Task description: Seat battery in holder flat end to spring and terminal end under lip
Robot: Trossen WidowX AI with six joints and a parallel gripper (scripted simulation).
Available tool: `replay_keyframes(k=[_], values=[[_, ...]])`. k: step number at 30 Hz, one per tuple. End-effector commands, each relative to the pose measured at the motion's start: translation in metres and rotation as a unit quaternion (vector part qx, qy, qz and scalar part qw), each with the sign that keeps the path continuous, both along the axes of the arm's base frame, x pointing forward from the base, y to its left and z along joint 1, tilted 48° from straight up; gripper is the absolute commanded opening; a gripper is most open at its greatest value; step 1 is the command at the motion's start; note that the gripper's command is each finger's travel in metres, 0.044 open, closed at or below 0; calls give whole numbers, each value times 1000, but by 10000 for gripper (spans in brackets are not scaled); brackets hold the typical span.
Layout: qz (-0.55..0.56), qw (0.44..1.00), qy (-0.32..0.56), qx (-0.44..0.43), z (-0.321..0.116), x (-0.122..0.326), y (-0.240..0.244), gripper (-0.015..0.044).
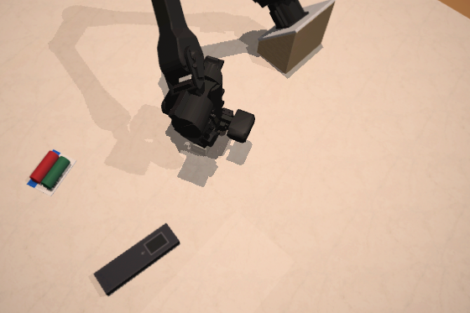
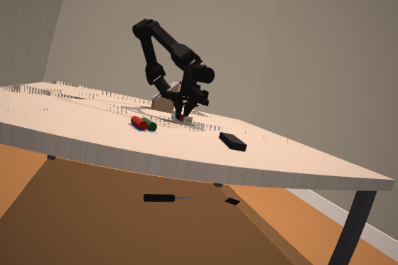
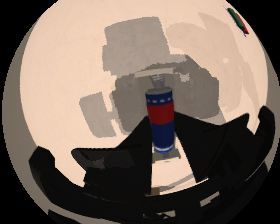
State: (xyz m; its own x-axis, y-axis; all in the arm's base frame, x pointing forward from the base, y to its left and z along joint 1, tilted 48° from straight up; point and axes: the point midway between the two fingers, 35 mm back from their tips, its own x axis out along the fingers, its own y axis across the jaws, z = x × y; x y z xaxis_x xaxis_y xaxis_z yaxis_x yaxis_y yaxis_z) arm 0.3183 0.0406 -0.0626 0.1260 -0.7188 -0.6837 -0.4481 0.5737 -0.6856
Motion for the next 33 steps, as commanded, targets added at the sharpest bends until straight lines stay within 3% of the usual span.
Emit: replay_keyframes(k=[1, 19, 23, 33], values=[[2, 1000, -2, 0, 1, -2, -2, 80], [4, 1000, -4, 3, 3, -6, -4, 80], [4, 1000, -4, 3, 3, -6, -4, 183], [4, 1000, -5, 5, 12, -8, 8, 183]])
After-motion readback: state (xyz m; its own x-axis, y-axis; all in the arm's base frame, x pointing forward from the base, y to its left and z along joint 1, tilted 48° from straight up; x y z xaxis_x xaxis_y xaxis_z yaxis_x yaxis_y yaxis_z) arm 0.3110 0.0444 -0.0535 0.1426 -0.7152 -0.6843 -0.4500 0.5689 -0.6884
